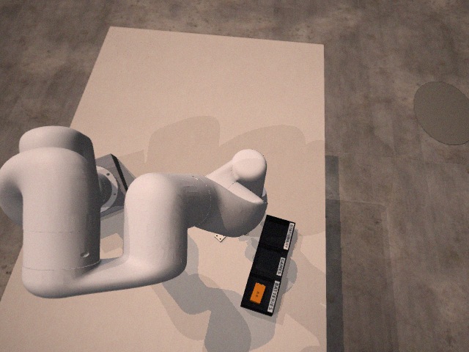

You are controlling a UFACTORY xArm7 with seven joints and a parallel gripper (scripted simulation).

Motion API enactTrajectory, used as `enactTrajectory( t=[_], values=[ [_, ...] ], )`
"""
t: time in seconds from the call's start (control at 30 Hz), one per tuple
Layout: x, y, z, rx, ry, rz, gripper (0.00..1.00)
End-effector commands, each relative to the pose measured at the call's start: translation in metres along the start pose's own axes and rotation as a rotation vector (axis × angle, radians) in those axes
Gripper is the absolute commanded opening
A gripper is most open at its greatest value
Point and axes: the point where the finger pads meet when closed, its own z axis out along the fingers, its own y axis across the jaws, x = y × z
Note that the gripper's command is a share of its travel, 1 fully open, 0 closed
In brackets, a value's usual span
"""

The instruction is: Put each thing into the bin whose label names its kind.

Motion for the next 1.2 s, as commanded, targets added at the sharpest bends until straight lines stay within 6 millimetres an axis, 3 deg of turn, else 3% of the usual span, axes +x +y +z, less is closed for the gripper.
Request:
enactTrajectory(
  t=[0.0, 0.07, 0.13, 0.43, 0.5, 0.7, 1.17],
  values=[
    [0.046, 0.013, 0.000, -0.003, -0.002, -0.013, 0.23],
    [0.062, 0.016, -0.001, -0.003, -0.002, -0.013, 0.23],
    [0.062, 0.016, -0.001, -0.003, -0.002, -0.013, 0.23],
    [0.136, 0.031, -0.001, -0.003, -0.001, -0.013, 0.23],
    [0.144, 0.033, -0.001, -0.003, -0.001, -0.013, 0.23],
    [0.149, 0.035, -0.002, -0.003, -0.001, -0.013, 0.23],
    [0.139, 0.032, -0.001, -0.003, -0.001, -0.013, 0.23]
  ],
)
